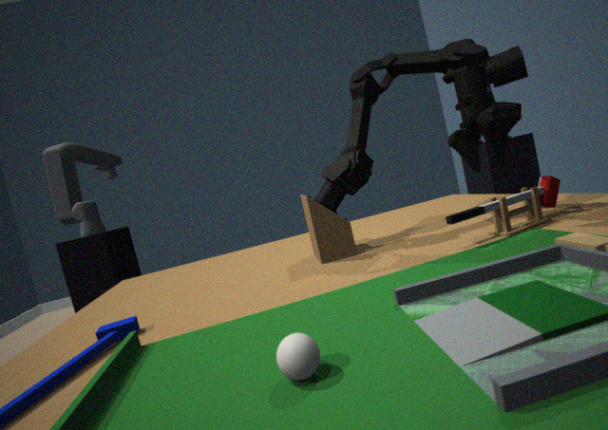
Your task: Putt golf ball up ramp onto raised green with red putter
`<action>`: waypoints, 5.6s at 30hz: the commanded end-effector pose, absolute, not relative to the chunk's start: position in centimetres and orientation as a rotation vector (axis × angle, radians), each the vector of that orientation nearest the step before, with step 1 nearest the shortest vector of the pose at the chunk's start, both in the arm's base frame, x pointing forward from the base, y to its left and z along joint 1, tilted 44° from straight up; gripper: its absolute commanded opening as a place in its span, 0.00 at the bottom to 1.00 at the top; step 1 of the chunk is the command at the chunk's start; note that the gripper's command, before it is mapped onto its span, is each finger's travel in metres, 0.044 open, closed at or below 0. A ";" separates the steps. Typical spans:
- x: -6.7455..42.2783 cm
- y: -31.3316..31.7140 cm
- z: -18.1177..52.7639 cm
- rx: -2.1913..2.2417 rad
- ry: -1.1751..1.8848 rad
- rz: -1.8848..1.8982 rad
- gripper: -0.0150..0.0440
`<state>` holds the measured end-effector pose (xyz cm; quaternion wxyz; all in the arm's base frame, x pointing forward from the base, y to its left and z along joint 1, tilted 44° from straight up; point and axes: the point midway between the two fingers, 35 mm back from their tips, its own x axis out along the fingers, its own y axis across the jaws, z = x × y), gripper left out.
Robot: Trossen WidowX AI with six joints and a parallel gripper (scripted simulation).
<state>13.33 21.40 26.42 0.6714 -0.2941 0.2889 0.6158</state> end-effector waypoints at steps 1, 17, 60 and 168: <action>16.4 20.1 20.7 -0.703 0.558 1.620 1.00; 19.0 16.9 16.2 -0.594 0.244 1.738 1.00; 18.3 21.4 11.6 -0.593 0.242 1.738 1.00; 29.5 -8.1 -1.0 0.237 1.330 0.926 0.25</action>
